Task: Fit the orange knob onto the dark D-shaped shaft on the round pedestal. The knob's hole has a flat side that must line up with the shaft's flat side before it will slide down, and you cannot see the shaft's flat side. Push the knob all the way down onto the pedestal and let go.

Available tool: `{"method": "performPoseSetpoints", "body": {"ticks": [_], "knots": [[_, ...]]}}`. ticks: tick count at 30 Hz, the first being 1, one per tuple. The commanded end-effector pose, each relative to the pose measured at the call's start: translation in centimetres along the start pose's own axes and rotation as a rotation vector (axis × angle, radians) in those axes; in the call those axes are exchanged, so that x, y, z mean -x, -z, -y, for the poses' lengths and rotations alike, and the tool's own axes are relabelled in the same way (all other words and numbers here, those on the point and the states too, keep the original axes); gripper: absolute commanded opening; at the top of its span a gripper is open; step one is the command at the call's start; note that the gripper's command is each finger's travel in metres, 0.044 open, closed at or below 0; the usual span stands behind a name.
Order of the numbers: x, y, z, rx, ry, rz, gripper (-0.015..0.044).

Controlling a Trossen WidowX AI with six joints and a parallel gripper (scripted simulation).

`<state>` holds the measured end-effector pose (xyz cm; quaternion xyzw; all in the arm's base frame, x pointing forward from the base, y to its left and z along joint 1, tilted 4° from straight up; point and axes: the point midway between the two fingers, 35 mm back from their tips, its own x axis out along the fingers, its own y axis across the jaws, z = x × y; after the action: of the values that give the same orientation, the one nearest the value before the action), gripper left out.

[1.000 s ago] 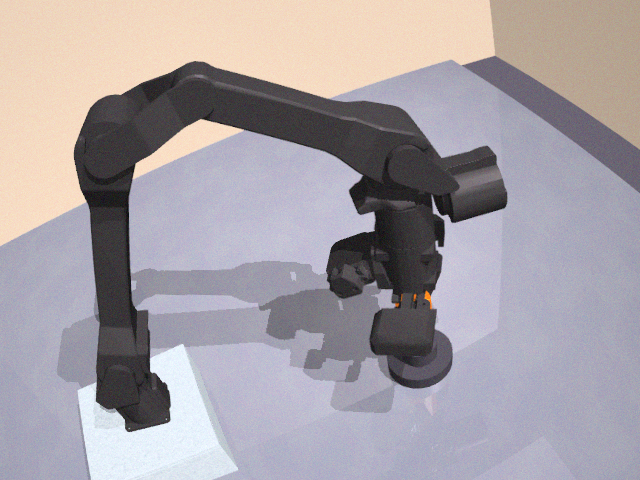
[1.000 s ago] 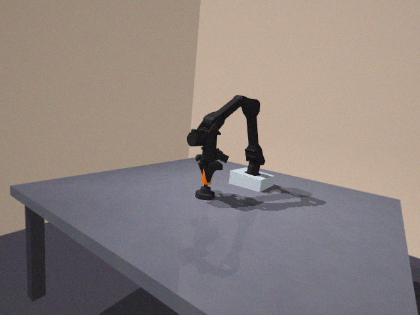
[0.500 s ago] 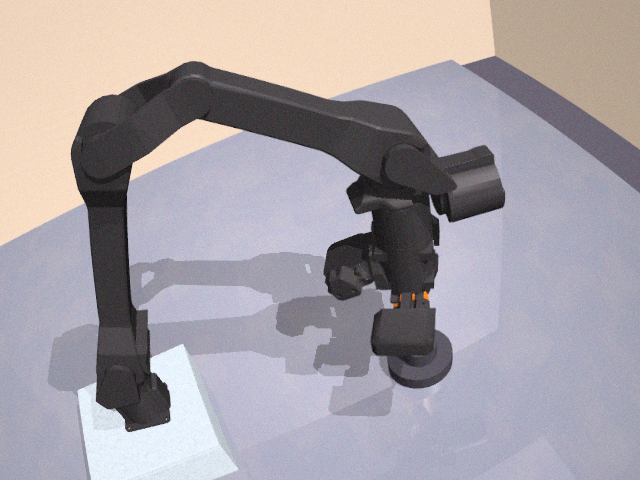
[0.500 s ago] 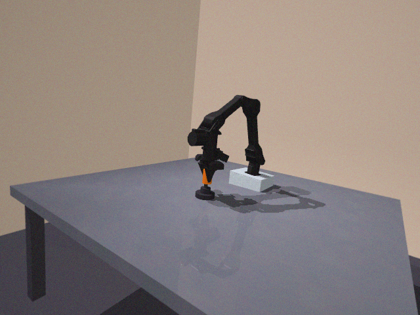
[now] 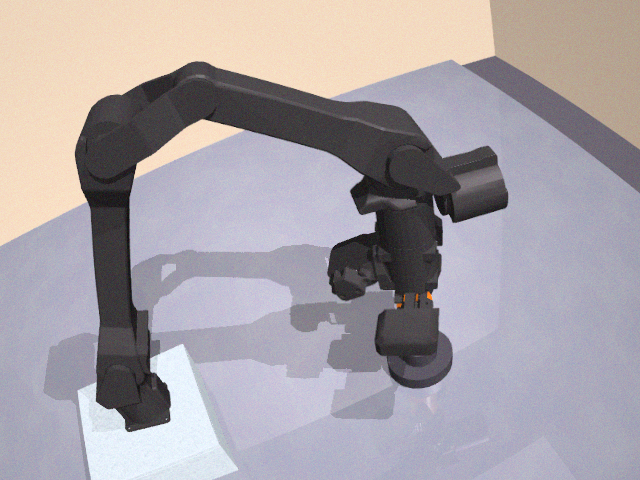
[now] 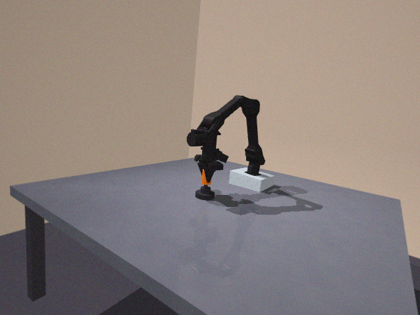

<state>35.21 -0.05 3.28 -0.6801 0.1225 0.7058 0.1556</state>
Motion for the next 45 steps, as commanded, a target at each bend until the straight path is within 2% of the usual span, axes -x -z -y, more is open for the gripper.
{"method": "performPoseSetpoints", "body": {"ticks": [1, 15, 22, 45], "knots": [[-0.02, 0.29, 0.05, 0.004, -0.001, -0.009, 0.0], [0.39, 0.06, -0.01, 0.013, -0.001, -0.008, 0.0], [0.56, -0.17, -0.05, 0.214, -0.002, -0.008, 0.0], [0.37, 0.19, 0.0, 0.188, -0.002, -0.008, 0.0]]}}
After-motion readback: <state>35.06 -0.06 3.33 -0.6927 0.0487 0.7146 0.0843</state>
